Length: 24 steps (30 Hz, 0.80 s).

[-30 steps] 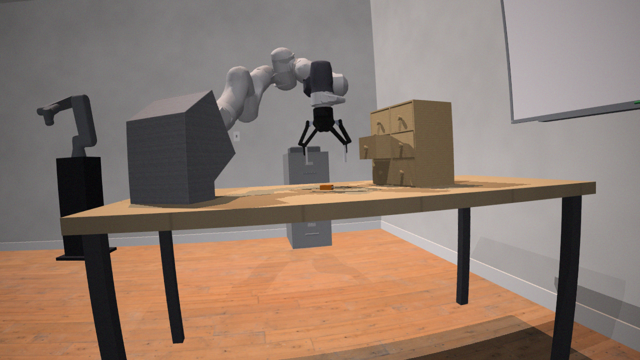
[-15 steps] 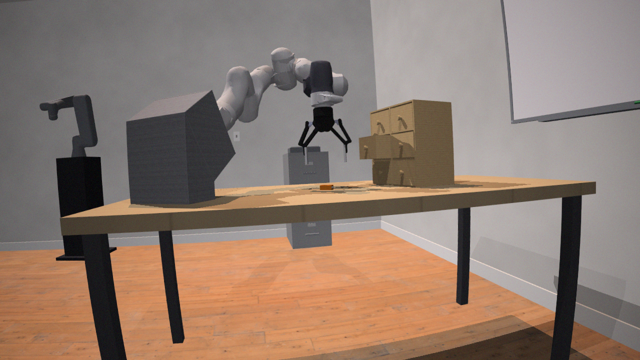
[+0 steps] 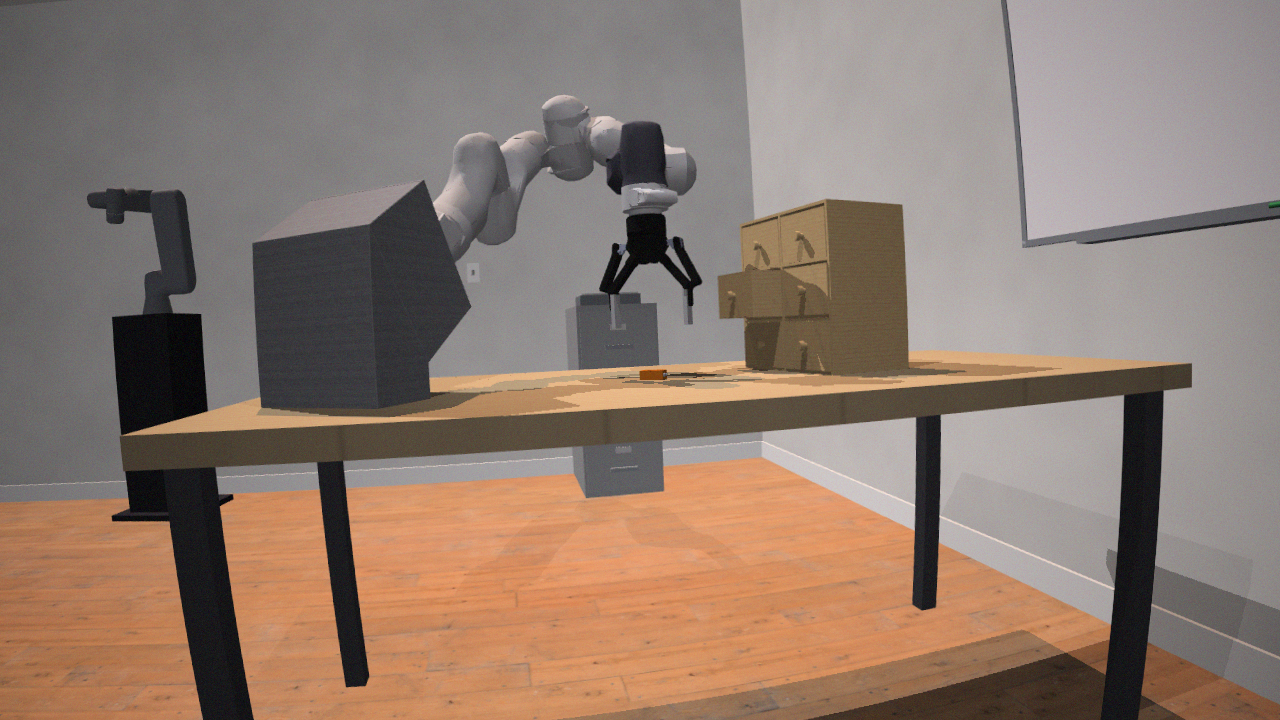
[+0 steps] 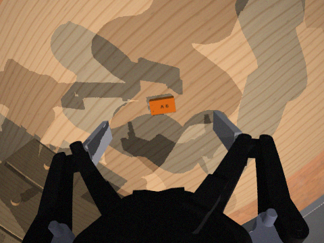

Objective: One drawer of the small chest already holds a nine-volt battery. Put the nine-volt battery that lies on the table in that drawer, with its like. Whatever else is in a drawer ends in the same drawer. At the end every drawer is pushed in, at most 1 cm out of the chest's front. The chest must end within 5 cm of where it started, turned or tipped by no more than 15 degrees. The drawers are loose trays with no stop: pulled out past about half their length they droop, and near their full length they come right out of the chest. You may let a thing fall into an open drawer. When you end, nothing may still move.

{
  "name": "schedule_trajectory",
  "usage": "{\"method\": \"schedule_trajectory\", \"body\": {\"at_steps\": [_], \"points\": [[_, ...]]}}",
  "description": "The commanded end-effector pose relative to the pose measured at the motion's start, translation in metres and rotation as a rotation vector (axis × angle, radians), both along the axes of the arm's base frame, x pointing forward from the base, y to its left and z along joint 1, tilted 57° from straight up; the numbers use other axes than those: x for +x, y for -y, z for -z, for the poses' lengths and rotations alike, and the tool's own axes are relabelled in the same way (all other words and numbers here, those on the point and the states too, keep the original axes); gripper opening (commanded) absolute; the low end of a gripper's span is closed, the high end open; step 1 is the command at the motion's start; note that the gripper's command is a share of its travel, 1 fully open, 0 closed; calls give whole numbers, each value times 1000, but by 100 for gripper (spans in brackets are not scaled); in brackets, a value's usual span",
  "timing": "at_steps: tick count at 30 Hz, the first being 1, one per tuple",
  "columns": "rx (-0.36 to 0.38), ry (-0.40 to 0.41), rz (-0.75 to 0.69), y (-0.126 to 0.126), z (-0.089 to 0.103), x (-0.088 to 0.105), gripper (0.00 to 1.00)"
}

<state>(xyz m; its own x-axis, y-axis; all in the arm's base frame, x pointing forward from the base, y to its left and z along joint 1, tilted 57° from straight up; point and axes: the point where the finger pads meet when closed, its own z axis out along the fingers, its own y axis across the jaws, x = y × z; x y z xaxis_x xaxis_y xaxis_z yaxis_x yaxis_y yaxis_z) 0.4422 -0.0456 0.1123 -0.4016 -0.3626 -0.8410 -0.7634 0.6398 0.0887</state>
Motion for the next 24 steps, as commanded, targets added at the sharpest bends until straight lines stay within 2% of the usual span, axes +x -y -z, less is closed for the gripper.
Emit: {"method": "schedule_trajectory", "body": {"at_steps": [1,5,6,13,14,22,23,24], "points": [[101,-157,107,0,0,0,100],[101,-157,107,0,0,0,100],[169,-250,180,0,0,0,100],[169,-250,180,0,0,0,100],[235,-339,252,0,0,0,100],[235,-339,252,0,0,0,100],[299,-426,320,0,0,0,100],[299,-426,320,0,0,0,100]]}}
